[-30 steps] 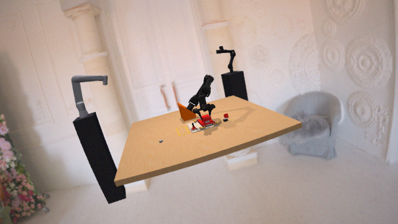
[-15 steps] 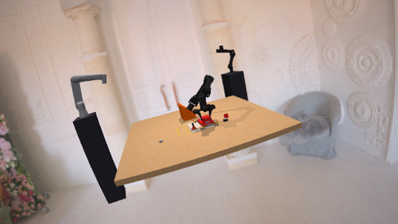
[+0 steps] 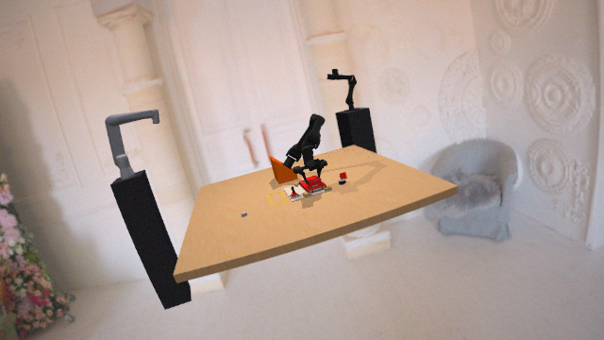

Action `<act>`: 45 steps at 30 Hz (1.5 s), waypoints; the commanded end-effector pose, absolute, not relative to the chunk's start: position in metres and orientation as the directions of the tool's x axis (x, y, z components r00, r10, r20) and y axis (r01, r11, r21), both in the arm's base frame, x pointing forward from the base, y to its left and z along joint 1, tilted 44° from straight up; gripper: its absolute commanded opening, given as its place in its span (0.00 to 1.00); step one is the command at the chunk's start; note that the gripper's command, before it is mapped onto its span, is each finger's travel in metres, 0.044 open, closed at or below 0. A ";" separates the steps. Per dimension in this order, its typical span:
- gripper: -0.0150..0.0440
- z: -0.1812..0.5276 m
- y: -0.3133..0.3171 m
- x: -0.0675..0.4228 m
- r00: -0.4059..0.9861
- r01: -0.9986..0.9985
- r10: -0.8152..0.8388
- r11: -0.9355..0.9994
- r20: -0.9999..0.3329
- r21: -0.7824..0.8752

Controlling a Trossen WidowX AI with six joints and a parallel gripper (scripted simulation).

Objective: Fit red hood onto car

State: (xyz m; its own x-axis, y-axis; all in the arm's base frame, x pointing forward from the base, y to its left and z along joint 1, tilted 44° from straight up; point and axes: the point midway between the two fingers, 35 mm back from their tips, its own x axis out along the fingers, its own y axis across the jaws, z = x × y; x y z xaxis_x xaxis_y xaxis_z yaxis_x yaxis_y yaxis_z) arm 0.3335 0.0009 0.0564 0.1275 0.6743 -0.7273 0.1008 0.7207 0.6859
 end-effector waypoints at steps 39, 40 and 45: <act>0.70 0.049 0.008 0.335 0.126 0.100 0.674 0.721 -0.727 0.686; 0.74 0.049 0.008 0.335 0.126 0.100 0.674 0.721 -0.727 0.686; 0.97 0.049 0.008 0.335 0.126 0.100 0.674 0.721 -0.727 0.686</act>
State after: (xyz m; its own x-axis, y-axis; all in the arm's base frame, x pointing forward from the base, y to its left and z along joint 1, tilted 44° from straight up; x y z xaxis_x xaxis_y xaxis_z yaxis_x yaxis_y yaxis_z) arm 0.3350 0.0081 0.0490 0.1264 0.6745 -0.7273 0.1004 0.7208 0.6859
